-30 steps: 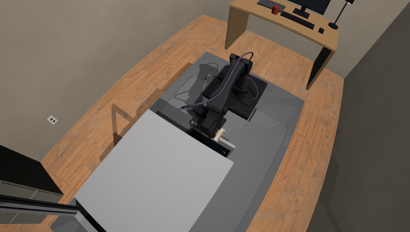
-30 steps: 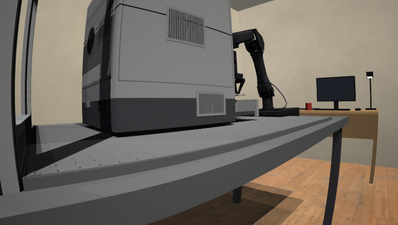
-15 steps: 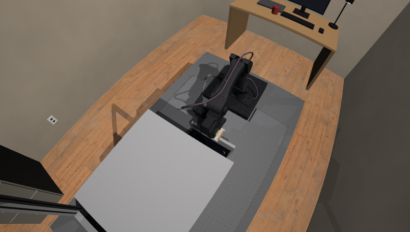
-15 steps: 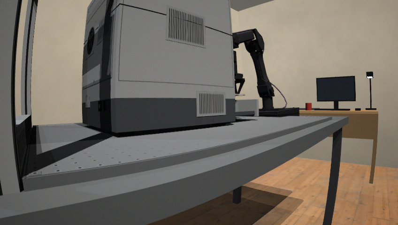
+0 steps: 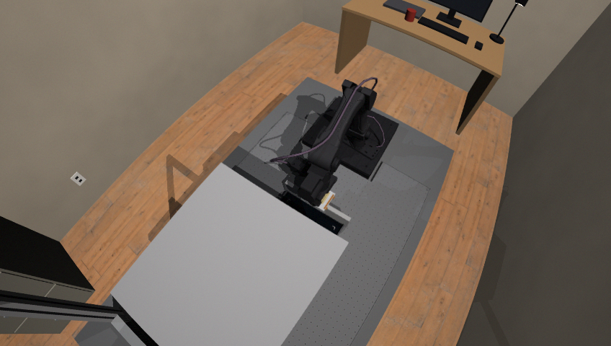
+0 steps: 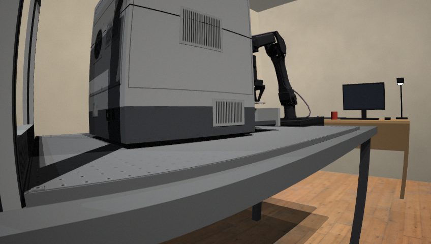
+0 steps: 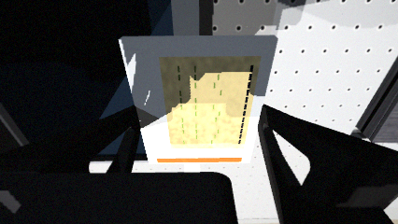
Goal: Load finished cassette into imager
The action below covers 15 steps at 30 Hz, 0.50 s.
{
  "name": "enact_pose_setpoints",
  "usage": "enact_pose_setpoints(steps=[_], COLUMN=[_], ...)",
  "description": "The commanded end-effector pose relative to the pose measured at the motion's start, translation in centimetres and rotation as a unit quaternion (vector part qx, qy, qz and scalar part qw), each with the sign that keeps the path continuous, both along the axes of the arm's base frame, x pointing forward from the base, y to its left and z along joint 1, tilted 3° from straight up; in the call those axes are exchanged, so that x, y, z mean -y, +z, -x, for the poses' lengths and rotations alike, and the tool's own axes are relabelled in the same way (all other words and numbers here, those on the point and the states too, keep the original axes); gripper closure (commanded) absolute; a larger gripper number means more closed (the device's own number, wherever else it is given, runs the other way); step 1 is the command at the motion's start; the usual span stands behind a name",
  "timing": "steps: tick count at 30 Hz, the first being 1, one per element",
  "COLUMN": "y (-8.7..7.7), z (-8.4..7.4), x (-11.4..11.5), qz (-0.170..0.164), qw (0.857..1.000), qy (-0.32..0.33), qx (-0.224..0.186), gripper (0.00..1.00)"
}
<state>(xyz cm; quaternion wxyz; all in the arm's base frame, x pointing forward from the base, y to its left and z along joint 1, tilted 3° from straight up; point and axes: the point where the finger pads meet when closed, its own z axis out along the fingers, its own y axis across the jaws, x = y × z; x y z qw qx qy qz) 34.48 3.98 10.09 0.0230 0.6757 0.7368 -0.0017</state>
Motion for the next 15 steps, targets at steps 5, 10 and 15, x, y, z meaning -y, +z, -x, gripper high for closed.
enact_pose_setpoints(steps=[5,10,15], y=[1.8,1.8,0.9], z=[-0.8,-1.2,-1.8], x=[-0.1,-0.1,0.0], qz=[-0.003,-0.003,-0.001], qw=[1.000,1.000,1.000], qy=[0.004,0.004,0.003], qx=[0.023,0.023,0.010], gripper=[1.00,1.00,1.00])
